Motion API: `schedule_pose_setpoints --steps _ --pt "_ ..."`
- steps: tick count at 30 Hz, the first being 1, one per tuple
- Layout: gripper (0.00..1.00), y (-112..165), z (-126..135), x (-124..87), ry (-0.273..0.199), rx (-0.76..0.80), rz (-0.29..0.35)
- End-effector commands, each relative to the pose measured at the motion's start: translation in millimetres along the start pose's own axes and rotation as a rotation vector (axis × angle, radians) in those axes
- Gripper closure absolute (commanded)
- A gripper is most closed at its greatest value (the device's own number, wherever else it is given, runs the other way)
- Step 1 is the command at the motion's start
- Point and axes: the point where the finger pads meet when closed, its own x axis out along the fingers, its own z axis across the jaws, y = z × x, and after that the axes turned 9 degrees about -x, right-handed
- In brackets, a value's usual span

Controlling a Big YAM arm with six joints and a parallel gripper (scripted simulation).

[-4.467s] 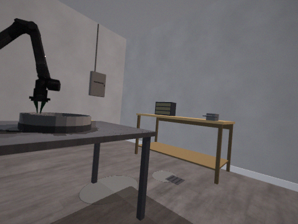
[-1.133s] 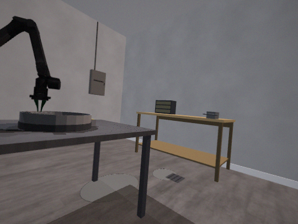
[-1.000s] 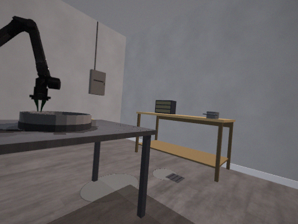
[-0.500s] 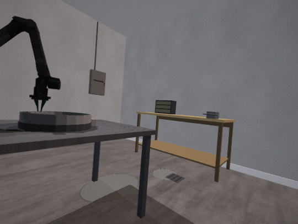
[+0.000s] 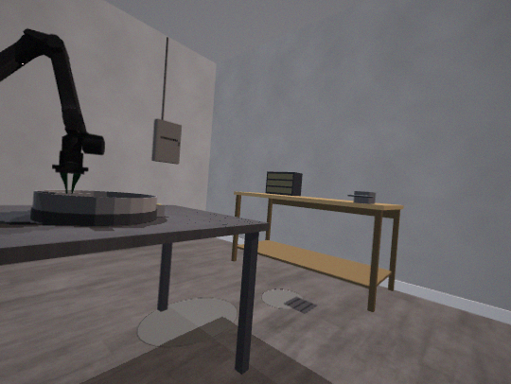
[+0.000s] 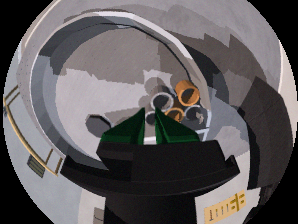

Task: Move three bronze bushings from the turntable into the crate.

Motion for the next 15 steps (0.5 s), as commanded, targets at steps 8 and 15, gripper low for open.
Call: schedule_pose_setpoints --steps 8,15 --pt "0.88 -1.0 9.1 19.4 -0.005 -0.003 0.001" --pt "0.88 -2.5 11.4 14.6 -0.013 -0.006 -0.003"
